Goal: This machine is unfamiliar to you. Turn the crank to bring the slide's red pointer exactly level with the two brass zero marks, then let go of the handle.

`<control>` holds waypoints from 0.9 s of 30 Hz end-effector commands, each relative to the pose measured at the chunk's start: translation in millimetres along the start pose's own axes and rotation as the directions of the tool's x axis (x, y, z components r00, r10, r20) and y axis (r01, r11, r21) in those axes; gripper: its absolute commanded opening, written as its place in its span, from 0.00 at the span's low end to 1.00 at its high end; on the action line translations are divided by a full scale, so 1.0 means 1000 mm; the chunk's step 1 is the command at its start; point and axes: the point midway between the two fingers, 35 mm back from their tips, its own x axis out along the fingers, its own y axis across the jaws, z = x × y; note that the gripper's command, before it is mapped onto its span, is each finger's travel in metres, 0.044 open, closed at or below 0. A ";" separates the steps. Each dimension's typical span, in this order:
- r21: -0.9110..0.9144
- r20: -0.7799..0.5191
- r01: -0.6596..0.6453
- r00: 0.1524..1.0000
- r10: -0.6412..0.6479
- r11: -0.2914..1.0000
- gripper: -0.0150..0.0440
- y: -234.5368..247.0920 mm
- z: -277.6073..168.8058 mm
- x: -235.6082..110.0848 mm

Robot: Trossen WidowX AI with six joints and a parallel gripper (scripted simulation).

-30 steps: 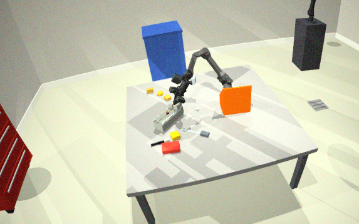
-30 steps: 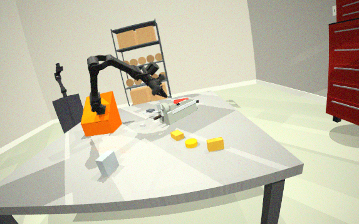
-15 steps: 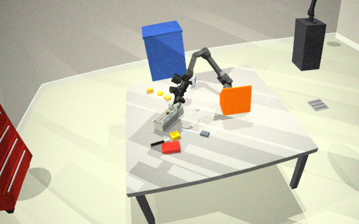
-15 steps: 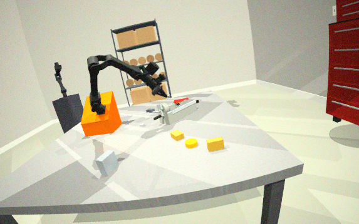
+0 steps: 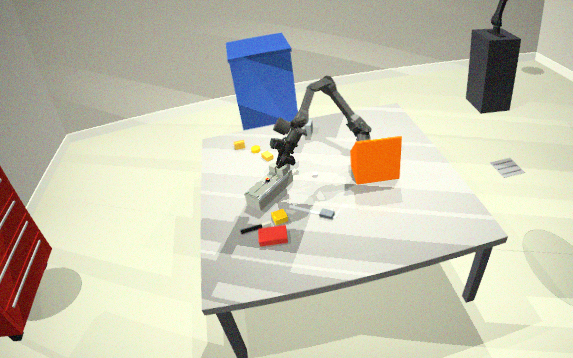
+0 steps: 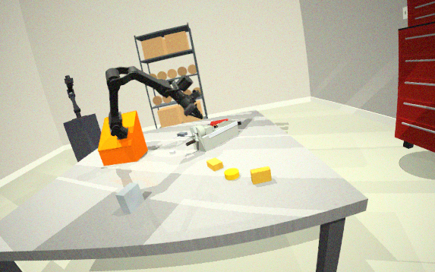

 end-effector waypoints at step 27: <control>0.000 0.000 0.001 1.000 -0.001 1.000 0.25 0.000 0.000 0.000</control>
